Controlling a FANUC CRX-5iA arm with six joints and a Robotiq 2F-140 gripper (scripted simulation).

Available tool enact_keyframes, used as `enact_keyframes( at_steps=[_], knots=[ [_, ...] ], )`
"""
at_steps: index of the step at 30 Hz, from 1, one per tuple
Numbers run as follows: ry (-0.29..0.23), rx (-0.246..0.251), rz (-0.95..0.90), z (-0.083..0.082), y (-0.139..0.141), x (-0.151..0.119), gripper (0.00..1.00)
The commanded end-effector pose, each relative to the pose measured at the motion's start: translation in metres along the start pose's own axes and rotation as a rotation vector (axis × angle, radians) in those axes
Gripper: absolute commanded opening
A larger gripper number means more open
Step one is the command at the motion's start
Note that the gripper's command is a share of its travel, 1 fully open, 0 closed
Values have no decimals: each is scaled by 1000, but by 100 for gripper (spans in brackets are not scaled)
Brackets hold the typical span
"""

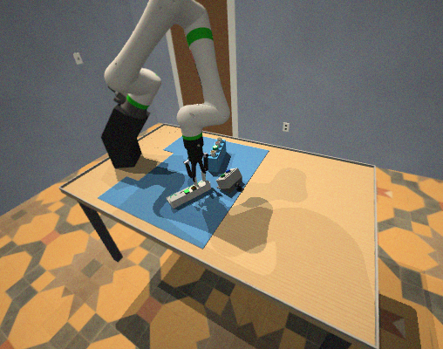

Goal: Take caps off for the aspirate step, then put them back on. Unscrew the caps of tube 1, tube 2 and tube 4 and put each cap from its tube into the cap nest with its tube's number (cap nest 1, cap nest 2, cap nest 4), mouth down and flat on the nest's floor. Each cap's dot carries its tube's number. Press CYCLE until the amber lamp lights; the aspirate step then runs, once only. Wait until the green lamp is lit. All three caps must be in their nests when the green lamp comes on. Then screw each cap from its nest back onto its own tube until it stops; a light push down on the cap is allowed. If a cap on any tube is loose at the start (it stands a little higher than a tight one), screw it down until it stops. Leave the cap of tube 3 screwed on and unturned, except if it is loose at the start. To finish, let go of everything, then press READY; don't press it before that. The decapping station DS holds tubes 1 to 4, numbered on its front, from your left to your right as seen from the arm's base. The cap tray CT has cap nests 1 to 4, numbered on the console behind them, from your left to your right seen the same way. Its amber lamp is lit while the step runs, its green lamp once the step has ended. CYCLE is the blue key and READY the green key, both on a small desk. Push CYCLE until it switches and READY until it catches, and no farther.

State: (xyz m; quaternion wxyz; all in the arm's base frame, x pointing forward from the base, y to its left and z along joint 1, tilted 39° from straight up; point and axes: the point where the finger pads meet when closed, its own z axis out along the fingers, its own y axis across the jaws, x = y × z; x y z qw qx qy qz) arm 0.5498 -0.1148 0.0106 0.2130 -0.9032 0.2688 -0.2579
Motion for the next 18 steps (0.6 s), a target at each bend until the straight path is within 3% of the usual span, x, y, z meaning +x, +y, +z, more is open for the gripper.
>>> enact_keyframes(
  at_steps=[1, 7, 8, 18],
  knots=[
    [0, 0, 0, 1, 0, 0, 29],
    [0, 0, 0, 3, 0, 0, 29],
    [0, 0, 0, 3, 0, 0, 0],
    [0, 0, 0, 3, 0, 0, 0]
  ],
)
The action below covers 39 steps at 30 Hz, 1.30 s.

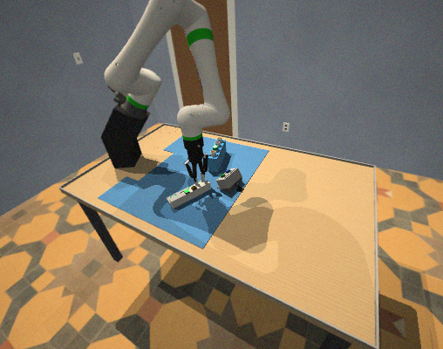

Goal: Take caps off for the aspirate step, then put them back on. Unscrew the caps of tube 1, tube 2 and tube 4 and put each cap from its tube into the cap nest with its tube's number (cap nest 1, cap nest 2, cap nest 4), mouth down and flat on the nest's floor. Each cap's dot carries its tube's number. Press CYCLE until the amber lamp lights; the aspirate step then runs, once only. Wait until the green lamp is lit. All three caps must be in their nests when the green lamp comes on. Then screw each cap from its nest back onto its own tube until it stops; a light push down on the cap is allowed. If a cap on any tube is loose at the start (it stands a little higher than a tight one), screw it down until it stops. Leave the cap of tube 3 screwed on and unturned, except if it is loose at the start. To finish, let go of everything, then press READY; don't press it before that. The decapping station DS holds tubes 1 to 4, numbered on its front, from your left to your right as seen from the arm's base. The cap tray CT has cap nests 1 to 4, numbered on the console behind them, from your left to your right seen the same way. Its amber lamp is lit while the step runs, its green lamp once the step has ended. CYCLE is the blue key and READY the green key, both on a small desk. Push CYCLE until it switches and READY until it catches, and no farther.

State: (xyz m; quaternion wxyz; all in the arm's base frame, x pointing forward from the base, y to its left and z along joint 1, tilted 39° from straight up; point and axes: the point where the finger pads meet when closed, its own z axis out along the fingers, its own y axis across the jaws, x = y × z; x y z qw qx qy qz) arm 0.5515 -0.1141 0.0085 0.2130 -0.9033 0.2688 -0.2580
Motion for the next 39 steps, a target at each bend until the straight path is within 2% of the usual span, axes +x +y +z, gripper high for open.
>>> enact_keyframes(
  at_steps=[1, 4, 10, 12, 27, 29, 36, 39],
  knots=[
    [0, 0, 0, 0, 0, 0, 0],
    [0, 0, 0, 0, 0, 0, 0],
    [0, 0, 0, -30, 0, 0, 0],
    [0, 0, 0, -30, 0, 0, 0],
    [0, 0, 0, -105, 0, 0, 0],
    [0, 0, 0, -105, 0, 0, 0],
    [0, 0, 0, -139, 0, 0, 0],
    [0, 0, 0, -139, 0, 0, 0]
  ],
)
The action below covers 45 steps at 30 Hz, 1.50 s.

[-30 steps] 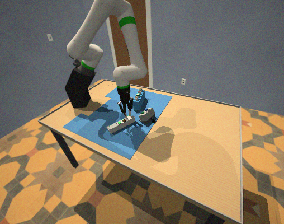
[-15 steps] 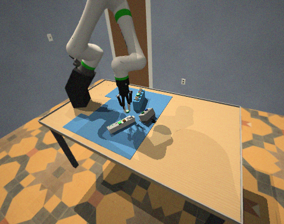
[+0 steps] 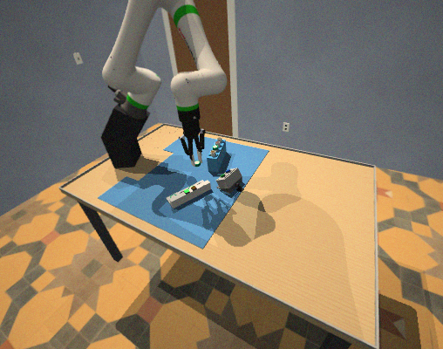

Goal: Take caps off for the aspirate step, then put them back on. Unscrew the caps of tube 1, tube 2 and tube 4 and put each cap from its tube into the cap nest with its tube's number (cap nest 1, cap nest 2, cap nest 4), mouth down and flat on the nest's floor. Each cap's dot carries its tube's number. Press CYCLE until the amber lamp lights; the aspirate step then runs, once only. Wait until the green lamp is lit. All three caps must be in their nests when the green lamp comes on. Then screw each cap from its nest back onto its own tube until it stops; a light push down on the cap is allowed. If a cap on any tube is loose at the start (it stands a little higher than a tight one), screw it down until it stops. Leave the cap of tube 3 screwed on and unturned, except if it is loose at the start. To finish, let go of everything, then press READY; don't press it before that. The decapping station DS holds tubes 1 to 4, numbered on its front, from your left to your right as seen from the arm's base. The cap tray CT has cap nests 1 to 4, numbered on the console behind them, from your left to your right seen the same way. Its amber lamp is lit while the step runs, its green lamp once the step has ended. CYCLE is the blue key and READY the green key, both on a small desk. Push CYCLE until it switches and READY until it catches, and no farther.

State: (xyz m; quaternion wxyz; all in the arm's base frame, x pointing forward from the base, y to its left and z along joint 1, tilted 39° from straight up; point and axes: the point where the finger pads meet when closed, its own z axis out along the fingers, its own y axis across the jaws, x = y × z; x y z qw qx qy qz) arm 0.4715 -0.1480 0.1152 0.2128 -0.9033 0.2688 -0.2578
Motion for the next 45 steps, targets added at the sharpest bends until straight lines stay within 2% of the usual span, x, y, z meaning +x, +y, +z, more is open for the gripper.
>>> enact_keyframes(
  at_steps=[1, 3, 7, 8, 21, 24, 29, 39, 41, 45],
  knots=[
    [1, 0, 84, -2, -7, -5, 0],
    [1, 0, 250, -2, -20, -14, 0],
    [1, 0, 250, -2, -20, -14, 0],
    [1, 0, 334, -2, -27, -19, 0],
    [1, 0, 334, -2, -96, -67, 0],
    [1, 0, 334, -2, -96, -67, 0],
    [1, 0, 334, -2, -130, -91, 0],
    [1, 0, 334, -2, -177, -124, 0],
    [1, 0, 334, -2, -177, -124, 0],
    [1, 0, 334, -2, -205, -143, 0]
  ],
)
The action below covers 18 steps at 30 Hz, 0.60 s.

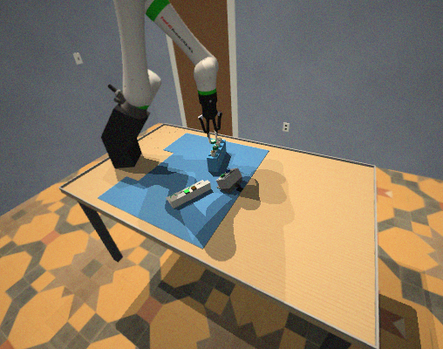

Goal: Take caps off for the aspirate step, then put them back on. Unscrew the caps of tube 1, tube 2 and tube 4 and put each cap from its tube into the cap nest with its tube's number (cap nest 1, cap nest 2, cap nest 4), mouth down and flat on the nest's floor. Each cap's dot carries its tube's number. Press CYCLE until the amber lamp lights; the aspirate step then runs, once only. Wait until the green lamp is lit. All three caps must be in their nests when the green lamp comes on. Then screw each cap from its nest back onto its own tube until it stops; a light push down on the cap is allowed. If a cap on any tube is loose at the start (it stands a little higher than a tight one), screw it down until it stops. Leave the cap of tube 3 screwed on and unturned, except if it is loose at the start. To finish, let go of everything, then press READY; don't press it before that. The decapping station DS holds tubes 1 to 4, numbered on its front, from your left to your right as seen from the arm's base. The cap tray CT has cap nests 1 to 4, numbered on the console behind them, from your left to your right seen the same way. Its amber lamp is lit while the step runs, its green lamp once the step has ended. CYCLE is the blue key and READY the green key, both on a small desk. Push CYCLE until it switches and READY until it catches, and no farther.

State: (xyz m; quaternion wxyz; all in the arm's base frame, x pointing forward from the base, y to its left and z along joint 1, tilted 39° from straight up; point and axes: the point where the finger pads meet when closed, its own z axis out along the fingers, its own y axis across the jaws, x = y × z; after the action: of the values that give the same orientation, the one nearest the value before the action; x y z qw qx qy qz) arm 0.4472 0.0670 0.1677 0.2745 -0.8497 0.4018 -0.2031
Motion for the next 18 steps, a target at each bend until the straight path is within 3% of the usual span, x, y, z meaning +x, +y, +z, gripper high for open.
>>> enact_keyframes(
  at_steps=[1, 11, 18],
  knots=[
    [54, -27, 8, 2, -15, -22, 0],
    [54, -27, 8, 6, -55, -76, 0],
    [54, -27, 8, 6, -61, -84, 0]
  ],
)
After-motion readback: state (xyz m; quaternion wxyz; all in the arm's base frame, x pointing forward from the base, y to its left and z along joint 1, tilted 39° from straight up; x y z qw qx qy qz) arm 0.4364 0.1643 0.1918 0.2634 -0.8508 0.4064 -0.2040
